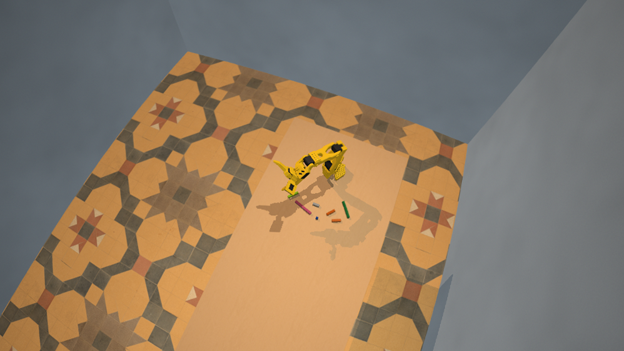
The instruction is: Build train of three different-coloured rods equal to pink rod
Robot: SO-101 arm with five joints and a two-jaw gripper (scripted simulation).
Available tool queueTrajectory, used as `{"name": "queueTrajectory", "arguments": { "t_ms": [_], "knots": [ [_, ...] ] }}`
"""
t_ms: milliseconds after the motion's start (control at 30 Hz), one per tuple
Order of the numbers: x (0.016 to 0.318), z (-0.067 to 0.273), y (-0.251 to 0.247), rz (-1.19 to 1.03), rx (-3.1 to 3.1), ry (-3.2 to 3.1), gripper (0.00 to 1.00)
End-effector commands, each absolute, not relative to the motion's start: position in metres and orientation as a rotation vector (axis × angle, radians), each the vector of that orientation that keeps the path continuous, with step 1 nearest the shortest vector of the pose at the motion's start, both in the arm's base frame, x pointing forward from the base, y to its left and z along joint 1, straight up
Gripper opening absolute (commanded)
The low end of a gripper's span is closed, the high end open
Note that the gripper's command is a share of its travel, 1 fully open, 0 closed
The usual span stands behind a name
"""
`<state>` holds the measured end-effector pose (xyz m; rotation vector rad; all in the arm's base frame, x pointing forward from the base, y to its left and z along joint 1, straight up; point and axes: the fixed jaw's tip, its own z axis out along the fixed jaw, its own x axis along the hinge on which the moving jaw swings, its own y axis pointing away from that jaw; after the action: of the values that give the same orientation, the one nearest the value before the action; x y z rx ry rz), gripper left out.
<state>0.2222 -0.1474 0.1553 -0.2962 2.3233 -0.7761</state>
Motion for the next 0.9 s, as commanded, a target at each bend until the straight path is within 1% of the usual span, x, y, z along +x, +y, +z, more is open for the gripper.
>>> {"name": "queueTrajectory", "arguments": {
  "t_ms": [0,33,67,600,633,867],
  "knots": [
    [0.221,0.167,-0.144,-0.814,-0.335,2.280,1.00],
    [0.221,0.167,-0.144,-0.814,-0.335,2.280,1.00],
    [0.220,0.153,-0.145,-0.773,-0.325,2.337,1.00],
    [0.210,0.138,-0.133,-0.747,-0.496,2.414,1.00],
    [0.207,0.125,-0.133,-0.702,-0.487,2.469,1.00],
    [0.201,0.120,-0.129,-0.692,-0.556,2.497,1.00]
  ]
}}
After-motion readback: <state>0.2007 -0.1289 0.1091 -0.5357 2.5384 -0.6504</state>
